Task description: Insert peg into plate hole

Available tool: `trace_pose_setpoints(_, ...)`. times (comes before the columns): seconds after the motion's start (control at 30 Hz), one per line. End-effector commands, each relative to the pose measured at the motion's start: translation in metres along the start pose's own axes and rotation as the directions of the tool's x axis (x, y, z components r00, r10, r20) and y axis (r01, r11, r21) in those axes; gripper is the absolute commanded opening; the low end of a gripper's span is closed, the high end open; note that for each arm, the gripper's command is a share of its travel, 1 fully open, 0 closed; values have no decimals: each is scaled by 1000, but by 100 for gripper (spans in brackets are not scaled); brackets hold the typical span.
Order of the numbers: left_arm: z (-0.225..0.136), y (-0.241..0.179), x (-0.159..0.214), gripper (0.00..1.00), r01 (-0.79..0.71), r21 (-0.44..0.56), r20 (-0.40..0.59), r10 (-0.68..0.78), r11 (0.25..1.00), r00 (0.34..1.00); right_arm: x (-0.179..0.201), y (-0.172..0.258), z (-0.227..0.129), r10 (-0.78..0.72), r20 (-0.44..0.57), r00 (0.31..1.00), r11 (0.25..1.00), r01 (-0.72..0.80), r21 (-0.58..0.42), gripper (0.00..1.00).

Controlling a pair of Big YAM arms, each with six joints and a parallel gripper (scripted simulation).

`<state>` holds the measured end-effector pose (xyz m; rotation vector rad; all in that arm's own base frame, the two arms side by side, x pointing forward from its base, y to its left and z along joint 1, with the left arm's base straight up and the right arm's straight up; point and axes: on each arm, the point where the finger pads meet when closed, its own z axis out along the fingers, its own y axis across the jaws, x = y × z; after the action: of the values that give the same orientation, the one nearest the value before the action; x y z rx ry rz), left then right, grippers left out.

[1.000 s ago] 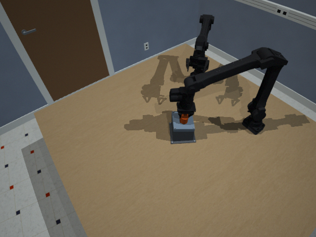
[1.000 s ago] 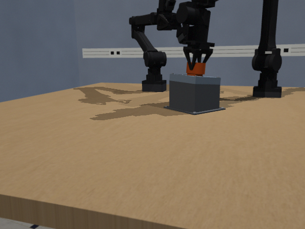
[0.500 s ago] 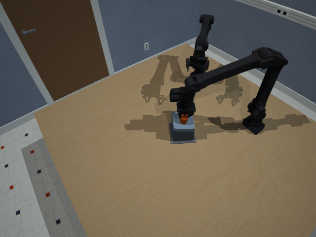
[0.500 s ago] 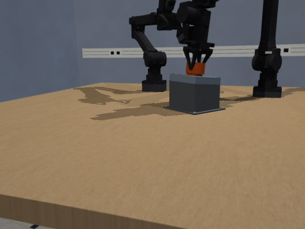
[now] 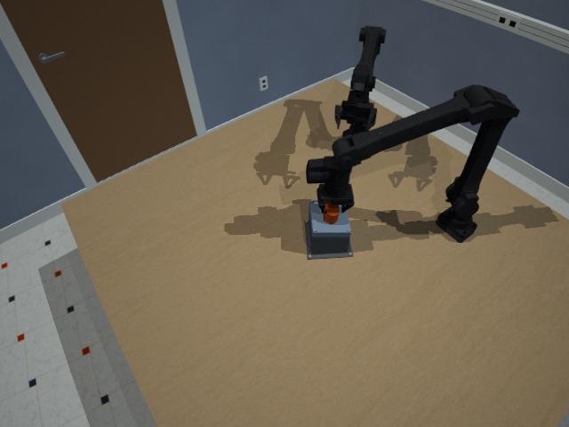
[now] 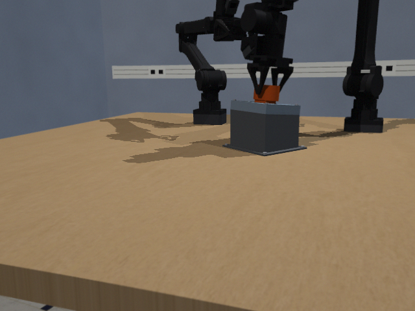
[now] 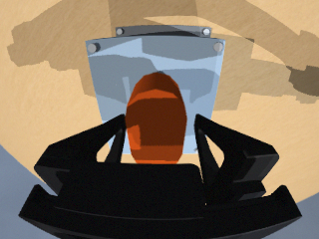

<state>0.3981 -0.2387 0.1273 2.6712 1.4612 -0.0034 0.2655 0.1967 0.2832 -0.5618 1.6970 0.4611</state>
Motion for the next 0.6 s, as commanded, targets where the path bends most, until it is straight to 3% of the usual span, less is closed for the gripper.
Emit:
trace_pose_setpoints(0.0,-45,19,6,70,-5,-98,-7,5,995,1000,-25,-1,-1,3,43,999,1000,-3,5,100)
trace_pose_setpoints(0.17,-65,18,8,70,-7,-116,-9,6,993,1000,-25,-1,-1,3,43,999,1000,-3,5,100)
trace_pose_setpoints(0.27,-60,19,8,70,-4,-98,-8,3,995,1000,-25,-1,-1,3,43,999,1000,-3,5,100)
trace_pose_setpoints(0.37,-71,18,8,100,-4,-100,-7,3,995,1000,-25,-1,-1,3,43,999,1000,-3,5,100)
trace_pose_setpoints(0.57,-113,16,8,100,-7,-119,-10,6,993,1000,-25,-1,-1,3,43,999,1000,-3,5,100)
